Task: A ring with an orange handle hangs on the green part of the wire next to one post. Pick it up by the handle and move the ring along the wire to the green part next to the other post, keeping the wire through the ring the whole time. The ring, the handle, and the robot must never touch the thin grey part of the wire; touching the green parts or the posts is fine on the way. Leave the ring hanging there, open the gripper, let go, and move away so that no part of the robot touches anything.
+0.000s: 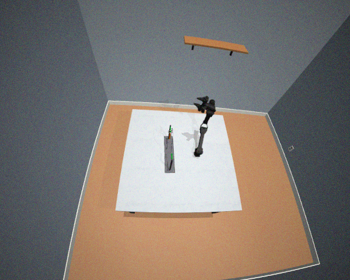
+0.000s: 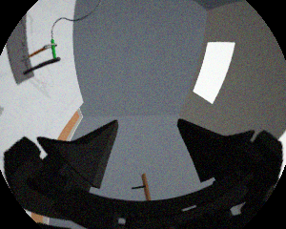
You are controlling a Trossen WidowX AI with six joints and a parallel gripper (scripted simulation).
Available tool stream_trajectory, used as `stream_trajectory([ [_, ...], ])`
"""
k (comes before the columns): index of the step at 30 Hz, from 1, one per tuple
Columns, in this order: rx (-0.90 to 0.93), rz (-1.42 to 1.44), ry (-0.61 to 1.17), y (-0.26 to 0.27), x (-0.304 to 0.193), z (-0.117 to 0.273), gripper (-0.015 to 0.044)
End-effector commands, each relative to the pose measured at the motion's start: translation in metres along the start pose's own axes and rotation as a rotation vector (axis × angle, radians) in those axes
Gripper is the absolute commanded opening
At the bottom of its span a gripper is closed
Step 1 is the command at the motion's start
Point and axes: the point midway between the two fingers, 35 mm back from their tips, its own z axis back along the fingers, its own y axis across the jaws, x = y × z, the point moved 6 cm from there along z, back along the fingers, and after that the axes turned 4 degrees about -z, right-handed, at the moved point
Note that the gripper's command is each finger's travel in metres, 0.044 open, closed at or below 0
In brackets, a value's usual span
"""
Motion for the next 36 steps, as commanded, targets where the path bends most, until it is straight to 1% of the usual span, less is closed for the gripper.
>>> stream_trajectory([
  [1, -0.002, 0.004, 0.002, -0.001, 0.001, 0.001, 0.0374],
  [5, -0.046, 0.108, 0.054, -0.014, 0.015, 0.012, 0.0269],
  [9, -0.119, 0.319, 0.156, -0.038, 0.046, 0.030, 0.0164],
  [15, -0.198, 0.654, 0.313, -0.064, 0.101, 0.045, 0.0160],
  [22, -0.243, 1.056, 0.491, -0.078, 0.165, 0.043, 0.0160],
  [29, -0.229, 1.465, 0.664, -0.076, 0.220, 0.022, 0.0160],
  [36, -0.169, 1.879, 0.806, -0.058, 0.261, -0.016, 0.0160],
])
